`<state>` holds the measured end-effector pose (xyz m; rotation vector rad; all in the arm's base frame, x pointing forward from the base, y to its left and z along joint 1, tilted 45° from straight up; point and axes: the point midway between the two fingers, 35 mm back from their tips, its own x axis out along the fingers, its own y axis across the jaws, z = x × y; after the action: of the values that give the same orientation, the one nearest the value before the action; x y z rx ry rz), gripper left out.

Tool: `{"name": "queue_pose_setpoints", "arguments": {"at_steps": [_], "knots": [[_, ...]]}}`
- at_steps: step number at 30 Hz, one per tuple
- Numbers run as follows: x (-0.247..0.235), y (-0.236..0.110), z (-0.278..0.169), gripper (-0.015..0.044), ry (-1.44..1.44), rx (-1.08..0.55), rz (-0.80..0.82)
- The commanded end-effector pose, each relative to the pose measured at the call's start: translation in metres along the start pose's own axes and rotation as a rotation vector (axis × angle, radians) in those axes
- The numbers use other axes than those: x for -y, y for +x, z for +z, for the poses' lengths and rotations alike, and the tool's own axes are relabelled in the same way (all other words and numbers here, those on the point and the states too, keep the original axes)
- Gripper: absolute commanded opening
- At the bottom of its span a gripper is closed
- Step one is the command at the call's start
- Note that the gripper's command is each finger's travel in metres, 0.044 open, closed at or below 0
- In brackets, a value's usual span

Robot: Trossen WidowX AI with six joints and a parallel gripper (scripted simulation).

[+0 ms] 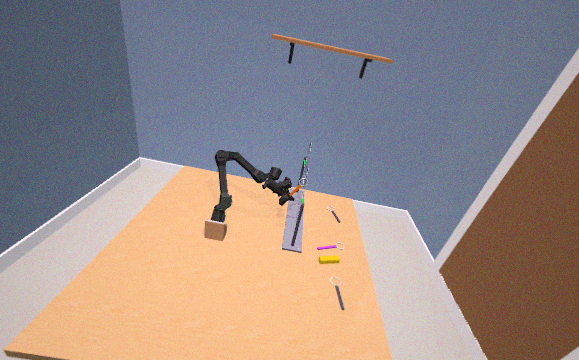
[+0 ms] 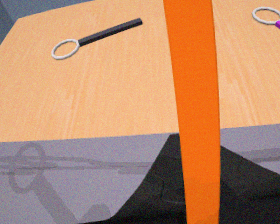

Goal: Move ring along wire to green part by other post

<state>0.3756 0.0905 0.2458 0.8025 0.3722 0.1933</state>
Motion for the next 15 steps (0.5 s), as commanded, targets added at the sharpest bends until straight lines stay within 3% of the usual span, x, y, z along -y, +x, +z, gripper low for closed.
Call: {"name": "queue_pose_setpoints", "arguments": {"at_steps": [1, 15], "knots": [[0.007, -0.001, 0.001, -0.0150, -0.022, 0.002, -0.009], [0.041, -0.006, 0.003, -0.0150, -0.169, -0.016, -0.094]]}}
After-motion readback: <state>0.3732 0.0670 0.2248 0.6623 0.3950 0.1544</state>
